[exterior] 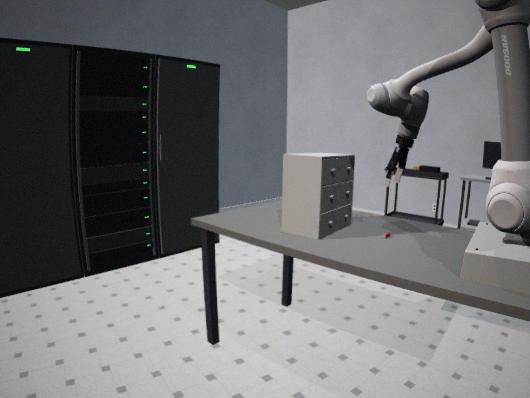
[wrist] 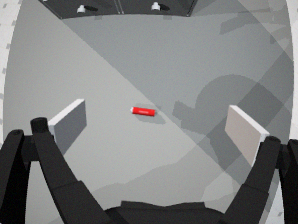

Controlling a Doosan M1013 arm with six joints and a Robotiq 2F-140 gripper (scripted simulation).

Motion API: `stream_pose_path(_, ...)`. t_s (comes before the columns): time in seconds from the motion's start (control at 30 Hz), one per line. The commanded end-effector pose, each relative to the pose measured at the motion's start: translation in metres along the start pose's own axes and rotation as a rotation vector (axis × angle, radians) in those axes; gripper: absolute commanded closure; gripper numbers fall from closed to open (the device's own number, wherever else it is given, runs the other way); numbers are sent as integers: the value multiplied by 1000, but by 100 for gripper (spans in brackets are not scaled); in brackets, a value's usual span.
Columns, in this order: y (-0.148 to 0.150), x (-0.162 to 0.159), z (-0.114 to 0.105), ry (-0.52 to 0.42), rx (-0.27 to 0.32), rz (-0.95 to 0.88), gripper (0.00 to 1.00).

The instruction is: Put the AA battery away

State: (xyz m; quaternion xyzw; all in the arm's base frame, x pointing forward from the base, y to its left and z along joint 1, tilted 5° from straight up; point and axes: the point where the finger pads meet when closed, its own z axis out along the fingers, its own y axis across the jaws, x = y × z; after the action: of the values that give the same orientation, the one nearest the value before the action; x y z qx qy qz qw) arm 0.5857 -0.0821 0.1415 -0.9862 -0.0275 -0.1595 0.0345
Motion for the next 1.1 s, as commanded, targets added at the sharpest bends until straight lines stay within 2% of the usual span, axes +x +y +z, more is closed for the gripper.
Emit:
stream_pose_path(0.0, -2, 6, 11, 107, 10, -4, 0)
stream_pose_path(0.13, -2, 13, 22, 218, 11, -4, 0)
stream_pose_path(0.3, -2, 18, 32, 315, 12, -3, 0)
stream_pose_path(0.47, -2, 21, 37, 361, 12, -3, 0)
stream_pose_path(0.97, -3, 35, 62, 606, 12, -2, 0)
stream_pose_path(1.07, -3, 37, 65, 631, 13, -2, 0)
